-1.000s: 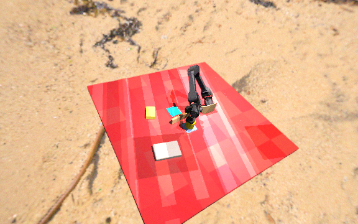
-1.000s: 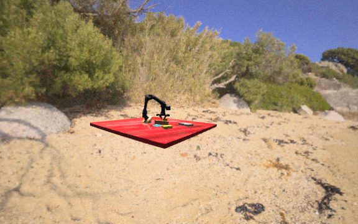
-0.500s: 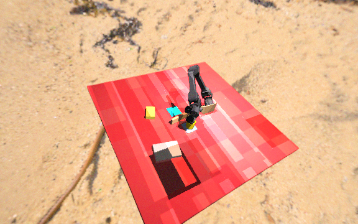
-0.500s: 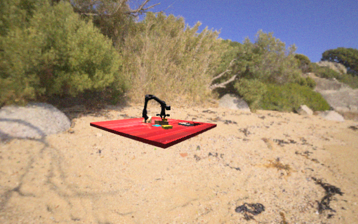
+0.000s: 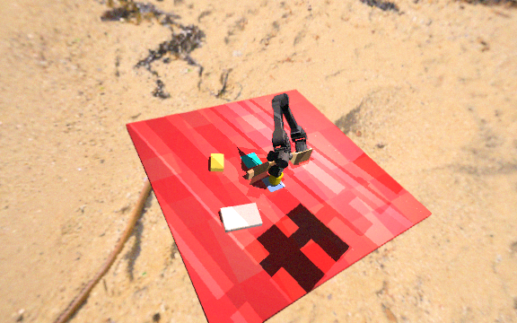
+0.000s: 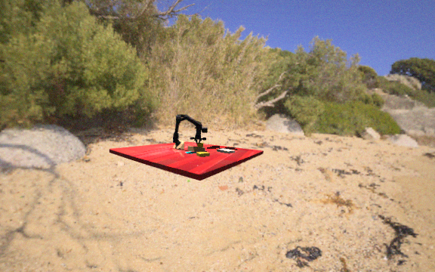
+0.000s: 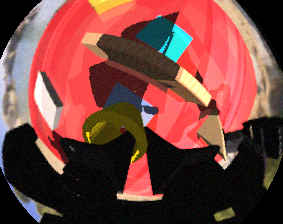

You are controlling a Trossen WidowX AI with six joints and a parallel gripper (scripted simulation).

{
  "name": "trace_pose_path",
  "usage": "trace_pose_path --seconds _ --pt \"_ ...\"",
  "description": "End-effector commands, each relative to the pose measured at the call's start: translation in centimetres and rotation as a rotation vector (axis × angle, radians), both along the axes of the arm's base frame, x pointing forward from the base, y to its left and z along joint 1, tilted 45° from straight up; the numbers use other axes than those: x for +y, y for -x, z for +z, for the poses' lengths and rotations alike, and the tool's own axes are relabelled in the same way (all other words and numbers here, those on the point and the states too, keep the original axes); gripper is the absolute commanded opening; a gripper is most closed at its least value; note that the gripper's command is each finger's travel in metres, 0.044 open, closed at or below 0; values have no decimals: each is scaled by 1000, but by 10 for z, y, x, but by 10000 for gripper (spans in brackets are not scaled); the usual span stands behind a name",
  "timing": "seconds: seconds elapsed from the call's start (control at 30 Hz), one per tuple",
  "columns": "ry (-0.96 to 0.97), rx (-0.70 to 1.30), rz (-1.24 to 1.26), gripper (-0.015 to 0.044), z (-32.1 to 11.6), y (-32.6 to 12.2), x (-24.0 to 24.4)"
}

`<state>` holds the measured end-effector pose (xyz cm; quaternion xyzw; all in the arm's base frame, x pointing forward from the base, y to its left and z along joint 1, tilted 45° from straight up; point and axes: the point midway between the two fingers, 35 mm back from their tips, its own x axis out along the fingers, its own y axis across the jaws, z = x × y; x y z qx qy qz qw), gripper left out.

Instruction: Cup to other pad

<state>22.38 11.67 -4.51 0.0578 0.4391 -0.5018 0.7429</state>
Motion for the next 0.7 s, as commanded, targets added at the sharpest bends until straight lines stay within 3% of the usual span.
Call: trace_pose_path --seconds 0.0,0.67 --pt "-9 -5 2 0 9 0 11" --pt "-7 -5 4 0 48 5 48"
